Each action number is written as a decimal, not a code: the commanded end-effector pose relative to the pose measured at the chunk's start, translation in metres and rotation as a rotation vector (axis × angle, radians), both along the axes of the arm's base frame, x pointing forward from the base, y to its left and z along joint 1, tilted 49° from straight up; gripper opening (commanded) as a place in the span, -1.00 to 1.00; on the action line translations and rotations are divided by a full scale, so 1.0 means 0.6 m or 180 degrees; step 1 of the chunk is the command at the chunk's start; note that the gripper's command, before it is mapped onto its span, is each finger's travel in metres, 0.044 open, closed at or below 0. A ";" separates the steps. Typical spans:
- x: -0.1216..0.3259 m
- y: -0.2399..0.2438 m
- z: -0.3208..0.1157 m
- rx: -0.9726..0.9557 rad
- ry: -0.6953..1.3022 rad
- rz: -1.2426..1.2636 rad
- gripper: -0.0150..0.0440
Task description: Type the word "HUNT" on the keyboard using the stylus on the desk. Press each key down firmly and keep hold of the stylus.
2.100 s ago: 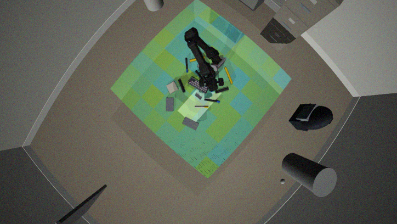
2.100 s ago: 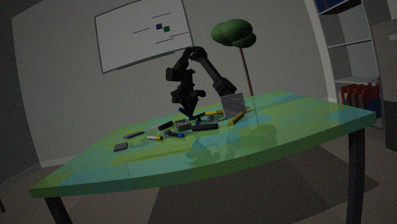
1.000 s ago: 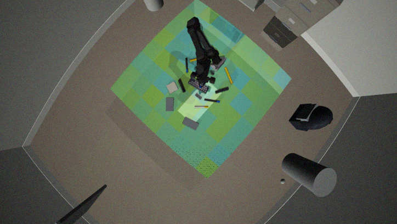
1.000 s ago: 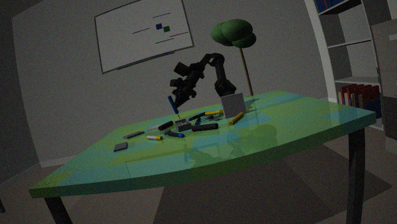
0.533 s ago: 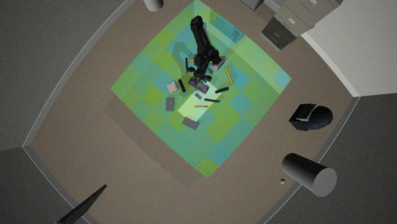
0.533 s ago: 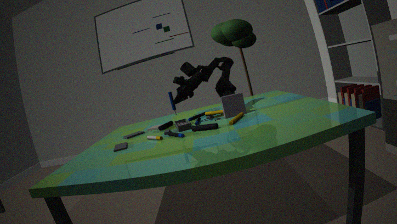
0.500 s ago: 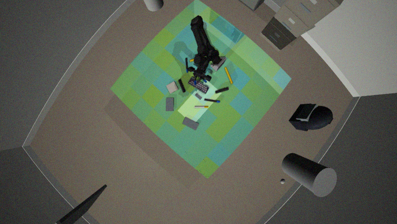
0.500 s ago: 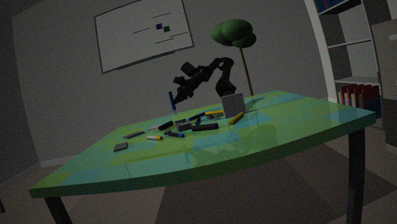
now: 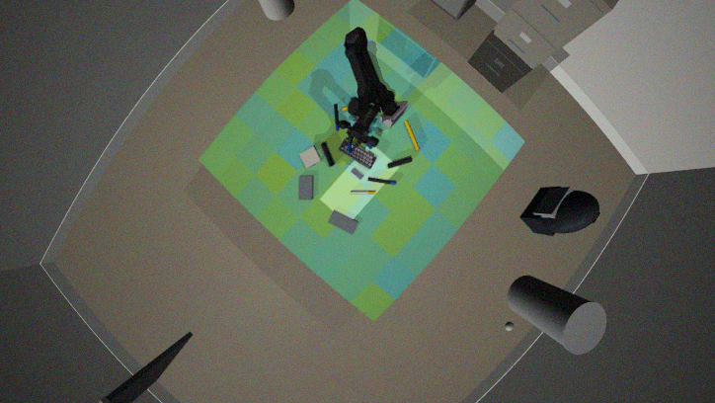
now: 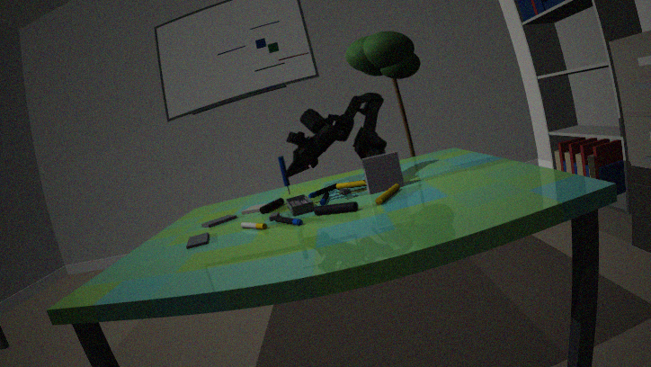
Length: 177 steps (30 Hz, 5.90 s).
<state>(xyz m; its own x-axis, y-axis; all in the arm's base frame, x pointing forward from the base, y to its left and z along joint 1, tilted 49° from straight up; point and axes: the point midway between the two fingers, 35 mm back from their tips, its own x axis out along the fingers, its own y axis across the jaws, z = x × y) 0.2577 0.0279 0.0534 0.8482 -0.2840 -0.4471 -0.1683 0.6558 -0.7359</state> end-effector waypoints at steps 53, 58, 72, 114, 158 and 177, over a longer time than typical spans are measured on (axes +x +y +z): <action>-0.003 -0.041 -0.039 -0.0019 0.0013 0.0018 -0.22; -0.003 -0.043 -0.041 -0.0019 0.0013 0.0018 -0.22; -0.001 -0.032 -0.034 -0.0014 0.0018 0.0017 -0.22; -0.035 0.025 -0.077 0.0132 0.0164 -0.1193 -0.49; -0.049 0.114 -0.077 -0.0002 -0.1236 -0.1092 -0.49; -0.050 0.089 -0.101 -0.0003 -0.1236 -0.1093 -0.49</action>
<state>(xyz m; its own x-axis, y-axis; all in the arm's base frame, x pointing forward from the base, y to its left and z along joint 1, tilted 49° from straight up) 0.2276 0.0854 -0.0045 0.8084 -0.5758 -0.1221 0.3433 0.6298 -0.6968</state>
